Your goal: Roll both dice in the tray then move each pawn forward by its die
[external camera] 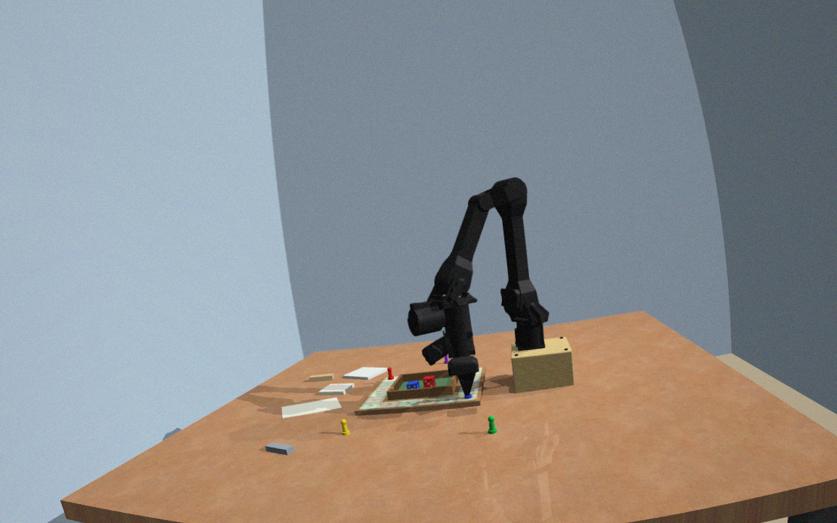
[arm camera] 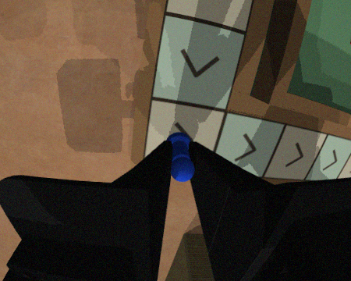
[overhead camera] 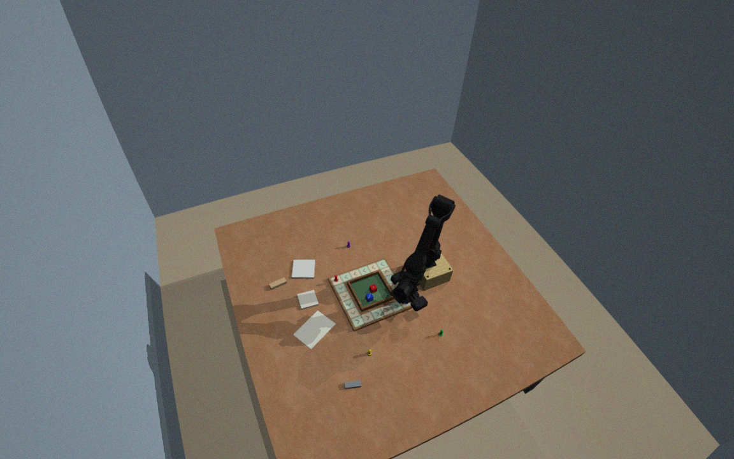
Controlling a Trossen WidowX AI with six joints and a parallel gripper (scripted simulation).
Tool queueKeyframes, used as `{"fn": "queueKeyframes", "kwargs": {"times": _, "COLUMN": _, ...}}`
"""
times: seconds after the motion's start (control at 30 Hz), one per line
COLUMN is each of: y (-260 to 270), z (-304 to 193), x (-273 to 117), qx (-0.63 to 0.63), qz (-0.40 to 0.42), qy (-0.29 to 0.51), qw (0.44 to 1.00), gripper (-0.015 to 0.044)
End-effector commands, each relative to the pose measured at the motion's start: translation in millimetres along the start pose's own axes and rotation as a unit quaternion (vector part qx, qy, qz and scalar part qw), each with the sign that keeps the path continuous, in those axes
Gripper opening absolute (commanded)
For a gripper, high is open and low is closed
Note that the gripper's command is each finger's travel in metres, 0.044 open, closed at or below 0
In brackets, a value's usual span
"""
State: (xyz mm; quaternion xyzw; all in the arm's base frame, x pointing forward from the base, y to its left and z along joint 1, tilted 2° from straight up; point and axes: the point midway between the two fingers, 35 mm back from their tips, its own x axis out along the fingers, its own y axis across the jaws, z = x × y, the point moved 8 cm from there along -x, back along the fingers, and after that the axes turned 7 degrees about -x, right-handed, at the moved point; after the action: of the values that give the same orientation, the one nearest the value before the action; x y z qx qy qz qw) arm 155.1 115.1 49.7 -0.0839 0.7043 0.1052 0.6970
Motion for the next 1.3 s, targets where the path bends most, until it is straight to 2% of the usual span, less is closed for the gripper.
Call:
{"fn": "queueKeyframes", "kwargs": {"times": 0.0, "y": -0.2, "z": -1.1, "x": 0.9, "qx": 0.002, "qz": 0.0, "qy": 0.002, "qw": 1.0, "gripper": 0.0009}}
{"fn": "queueKeyframes", "kwargs": {"times": 0.17, "y": 0.9, "z": 1.7, "x": -6.5, "qx": 0.002, "qz": 0.0, "qy": 0.002, "qw": 1.0, "gripper": 0.0}}
{"fn": "queueKeyframes", "kwargs": {"times": 0.87, "y": 3.9, "z": 6.3, "x": -125.9, "qx": 0.002, "qz": 0.0, "qy": 0.001, "qw": 1.0, "gripper": 0.0}}
{"fn": "queueKeyframes", "kwargs": {"times": 1.27, "y": -22.7, "z": 9.8, "x": -113.4, "qx": 0.002, "qz": -0.001, "qy": 0.0, "qw": 1.0, "gripper": 0.0}}
